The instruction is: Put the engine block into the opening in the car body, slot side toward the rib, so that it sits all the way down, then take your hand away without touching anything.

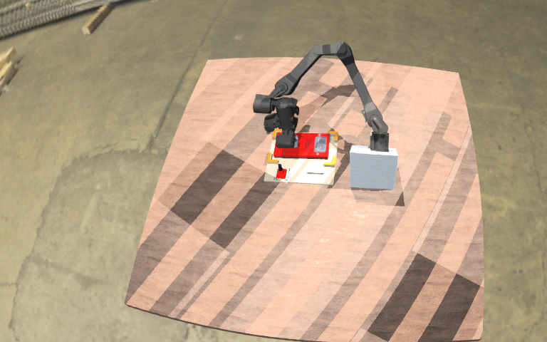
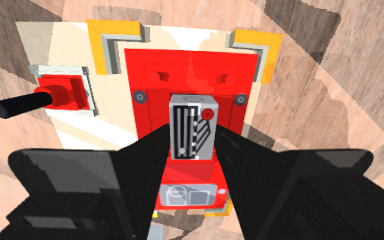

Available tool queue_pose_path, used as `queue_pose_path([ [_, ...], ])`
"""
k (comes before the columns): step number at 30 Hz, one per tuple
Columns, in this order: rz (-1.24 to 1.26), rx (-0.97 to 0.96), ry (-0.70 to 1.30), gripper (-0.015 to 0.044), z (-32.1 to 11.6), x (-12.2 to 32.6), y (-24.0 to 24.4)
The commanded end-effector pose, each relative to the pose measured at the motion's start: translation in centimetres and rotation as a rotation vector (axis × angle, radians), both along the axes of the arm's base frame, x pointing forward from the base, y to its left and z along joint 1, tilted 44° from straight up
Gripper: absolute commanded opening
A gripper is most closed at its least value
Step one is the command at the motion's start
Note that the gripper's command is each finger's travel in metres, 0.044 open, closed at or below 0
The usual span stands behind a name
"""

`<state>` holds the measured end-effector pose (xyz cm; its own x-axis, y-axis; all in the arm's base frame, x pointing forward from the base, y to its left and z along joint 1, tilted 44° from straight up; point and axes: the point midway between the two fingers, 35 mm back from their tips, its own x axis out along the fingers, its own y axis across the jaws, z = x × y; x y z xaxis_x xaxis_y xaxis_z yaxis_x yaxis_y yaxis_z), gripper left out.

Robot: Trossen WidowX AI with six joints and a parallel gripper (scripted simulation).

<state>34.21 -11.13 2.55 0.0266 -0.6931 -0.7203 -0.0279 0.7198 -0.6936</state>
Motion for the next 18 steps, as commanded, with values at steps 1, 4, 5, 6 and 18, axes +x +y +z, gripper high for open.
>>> queue_pose_path([
  [1,0.003,-0.003,0.001,0.0159,-0.05,0.02,-0.08],
  [4,0.0,0.0,0.0,0.0186,-0.06,0.0,-0.06],
  [5,0.0,0.0,0.0,0.0212,-0.06,0.0,-0.06],
  [6,0.0,0.0,0.0,0.0238,-0.06,0.0,-0.06],
  [18,0.0,0.0,0.0,0.044,-0.06,0.0,-0.06],
])
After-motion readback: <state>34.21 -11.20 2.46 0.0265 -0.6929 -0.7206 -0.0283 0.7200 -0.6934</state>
